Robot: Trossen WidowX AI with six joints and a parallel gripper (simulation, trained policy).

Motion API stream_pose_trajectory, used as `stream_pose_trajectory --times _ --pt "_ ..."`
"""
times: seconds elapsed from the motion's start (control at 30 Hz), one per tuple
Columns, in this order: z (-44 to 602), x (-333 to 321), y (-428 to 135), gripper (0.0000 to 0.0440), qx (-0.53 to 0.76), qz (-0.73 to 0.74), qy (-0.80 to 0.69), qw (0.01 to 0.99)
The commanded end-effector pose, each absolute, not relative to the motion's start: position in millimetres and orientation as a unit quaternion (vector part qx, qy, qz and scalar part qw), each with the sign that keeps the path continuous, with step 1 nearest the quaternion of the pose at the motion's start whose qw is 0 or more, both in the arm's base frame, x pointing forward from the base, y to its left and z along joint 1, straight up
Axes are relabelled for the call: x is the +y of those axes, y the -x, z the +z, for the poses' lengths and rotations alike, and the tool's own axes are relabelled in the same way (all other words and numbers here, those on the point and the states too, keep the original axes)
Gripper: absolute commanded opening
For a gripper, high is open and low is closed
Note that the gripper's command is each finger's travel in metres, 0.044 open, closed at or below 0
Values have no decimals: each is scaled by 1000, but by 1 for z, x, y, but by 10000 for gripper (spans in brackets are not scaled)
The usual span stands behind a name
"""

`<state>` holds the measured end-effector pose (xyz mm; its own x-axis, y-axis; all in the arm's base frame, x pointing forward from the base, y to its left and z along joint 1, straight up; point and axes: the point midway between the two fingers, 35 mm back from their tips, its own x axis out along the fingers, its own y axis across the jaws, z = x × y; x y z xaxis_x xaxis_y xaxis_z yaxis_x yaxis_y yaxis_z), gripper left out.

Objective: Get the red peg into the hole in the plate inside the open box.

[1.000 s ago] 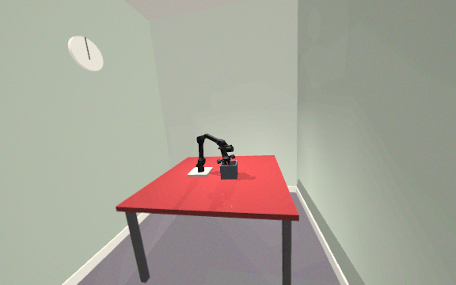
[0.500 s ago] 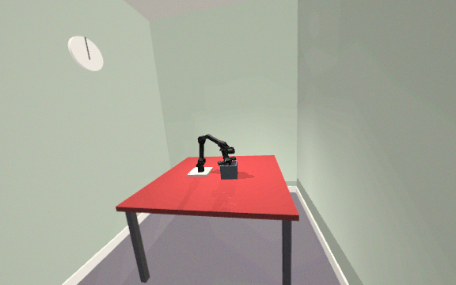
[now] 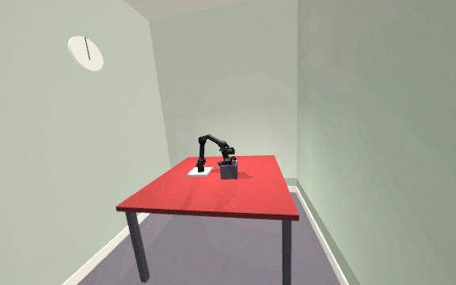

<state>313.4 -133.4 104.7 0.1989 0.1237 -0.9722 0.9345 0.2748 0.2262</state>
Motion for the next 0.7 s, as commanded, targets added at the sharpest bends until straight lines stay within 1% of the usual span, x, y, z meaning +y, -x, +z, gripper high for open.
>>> stream_pose_trajectory --times 0.0,0.67 --pt "109 -136 -319 139 530 -329 -501 599" --pt "144 -152 -345 137 500 -256 -526 639"
